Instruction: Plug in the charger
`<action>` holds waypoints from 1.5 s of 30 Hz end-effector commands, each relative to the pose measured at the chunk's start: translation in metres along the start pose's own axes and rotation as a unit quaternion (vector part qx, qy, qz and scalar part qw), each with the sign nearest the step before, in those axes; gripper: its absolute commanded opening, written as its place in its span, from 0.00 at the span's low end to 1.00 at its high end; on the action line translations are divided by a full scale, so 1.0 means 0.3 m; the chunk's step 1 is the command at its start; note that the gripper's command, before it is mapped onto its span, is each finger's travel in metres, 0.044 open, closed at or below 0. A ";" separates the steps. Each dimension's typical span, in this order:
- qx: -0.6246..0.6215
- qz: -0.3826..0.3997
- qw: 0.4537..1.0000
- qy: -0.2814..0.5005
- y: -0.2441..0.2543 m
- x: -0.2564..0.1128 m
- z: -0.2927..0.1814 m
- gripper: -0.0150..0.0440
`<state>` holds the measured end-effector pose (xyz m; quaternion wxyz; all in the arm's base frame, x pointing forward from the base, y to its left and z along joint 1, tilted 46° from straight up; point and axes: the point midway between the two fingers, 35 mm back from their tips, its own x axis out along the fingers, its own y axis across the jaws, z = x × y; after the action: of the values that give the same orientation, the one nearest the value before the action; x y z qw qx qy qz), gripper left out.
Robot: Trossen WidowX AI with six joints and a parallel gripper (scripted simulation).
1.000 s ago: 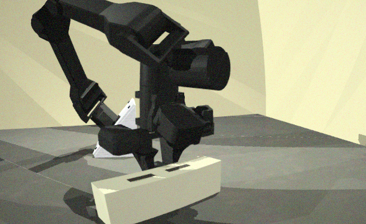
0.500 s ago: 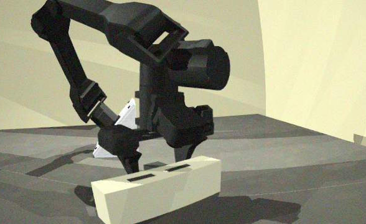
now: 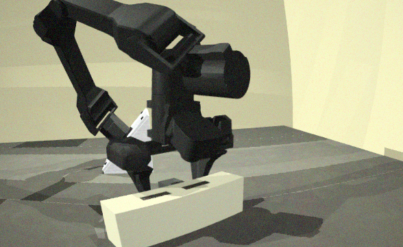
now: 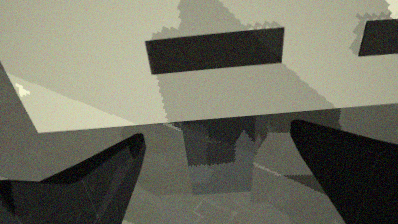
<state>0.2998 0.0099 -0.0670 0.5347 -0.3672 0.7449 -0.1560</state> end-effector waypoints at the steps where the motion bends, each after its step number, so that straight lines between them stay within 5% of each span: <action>1: 0.001 0.000 1.000 -0.001 0.001 0.001 -0.006 1.00; 45: 0.001 0.000 1.000 -0.002 0.001 0.007 -0.116 1.00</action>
<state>0.2712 0.0034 -0.0563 0.5352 -0.3701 0.7435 -0.1545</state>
